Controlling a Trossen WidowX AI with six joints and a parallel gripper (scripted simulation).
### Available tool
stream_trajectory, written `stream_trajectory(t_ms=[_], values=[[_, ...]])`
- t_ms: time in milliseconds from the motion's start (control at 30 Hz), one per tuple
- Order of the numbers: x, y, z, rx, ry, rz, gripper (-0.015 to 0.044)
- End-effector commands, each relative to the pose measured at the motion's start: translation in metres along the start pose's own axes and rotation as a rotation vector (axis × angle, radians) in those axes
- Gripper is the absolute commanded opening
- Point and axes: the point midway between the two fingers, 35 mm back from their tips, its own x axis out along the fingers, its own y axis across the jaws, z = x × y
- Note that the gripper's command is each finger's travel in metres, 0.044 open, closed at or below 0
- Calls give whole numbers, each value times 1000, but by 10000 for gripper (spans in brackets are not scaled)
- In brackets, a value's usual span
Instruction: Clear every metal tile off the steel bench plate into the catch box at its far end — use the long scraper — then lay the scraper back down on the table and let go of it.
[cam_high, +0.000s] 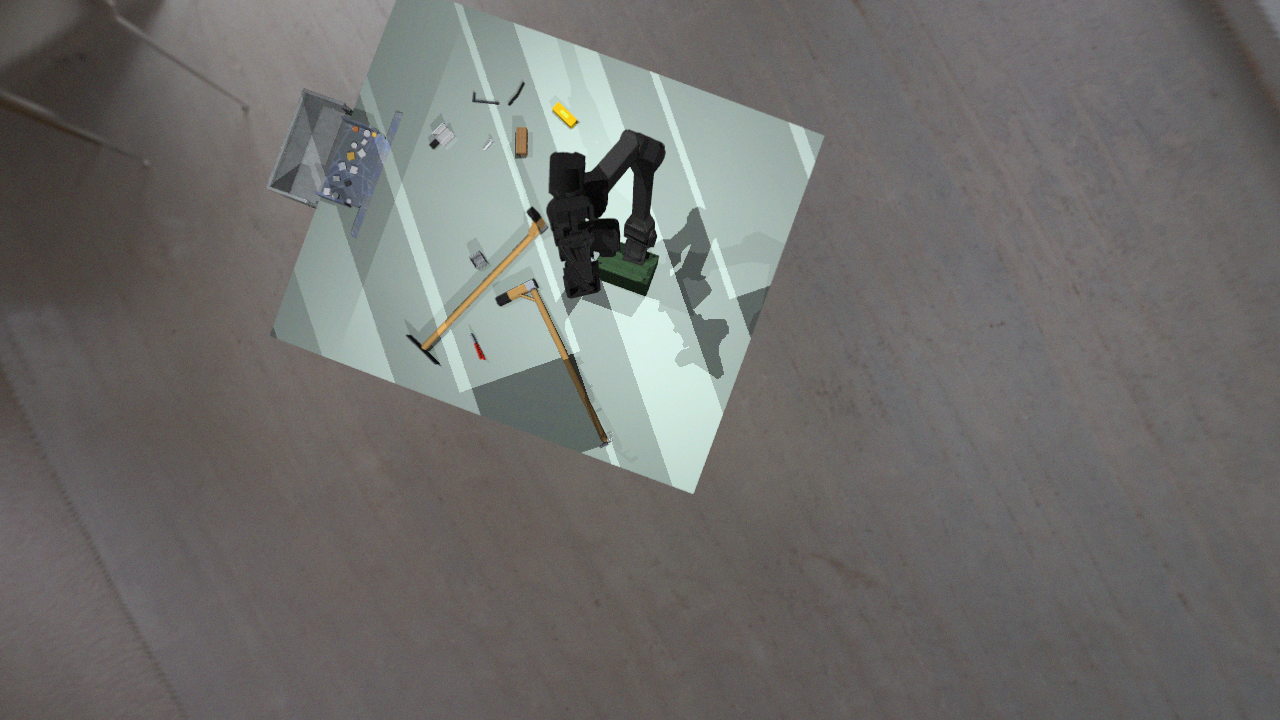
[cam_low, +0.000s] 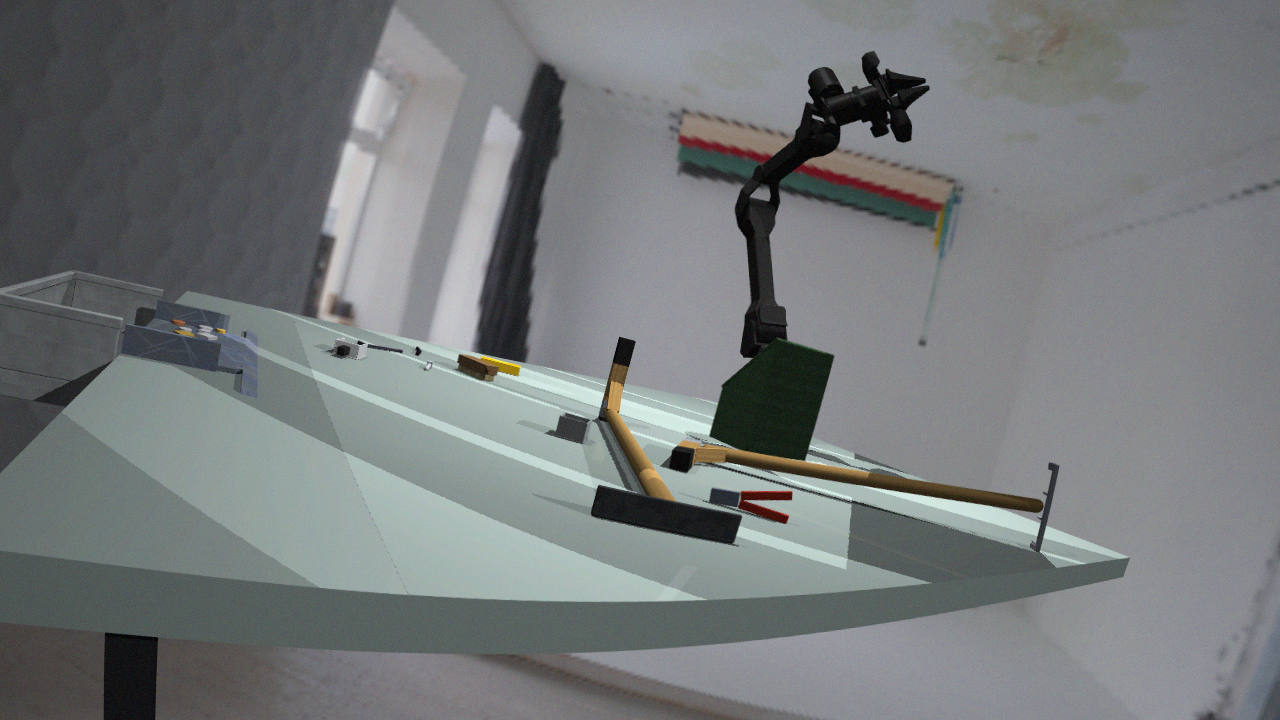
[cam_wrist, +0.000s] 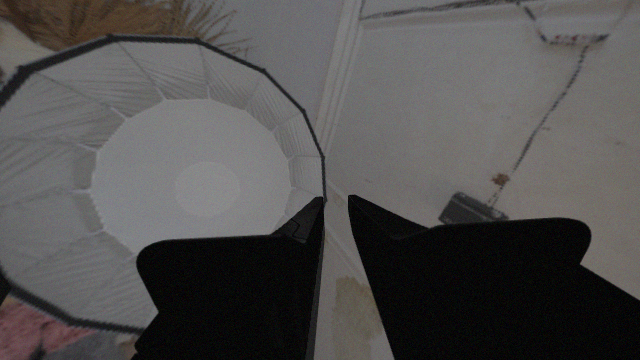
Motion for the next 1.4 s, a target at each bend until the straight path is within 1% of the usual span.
stream_trajectory(t_ms=[0, 667, 1367], values=[[-4, 9, -16, 6, 55, 23, 0], [-35, 54, -85, 28, 304, 158, 0], [-85, 107, -143, 49, 534, 353, 0]])
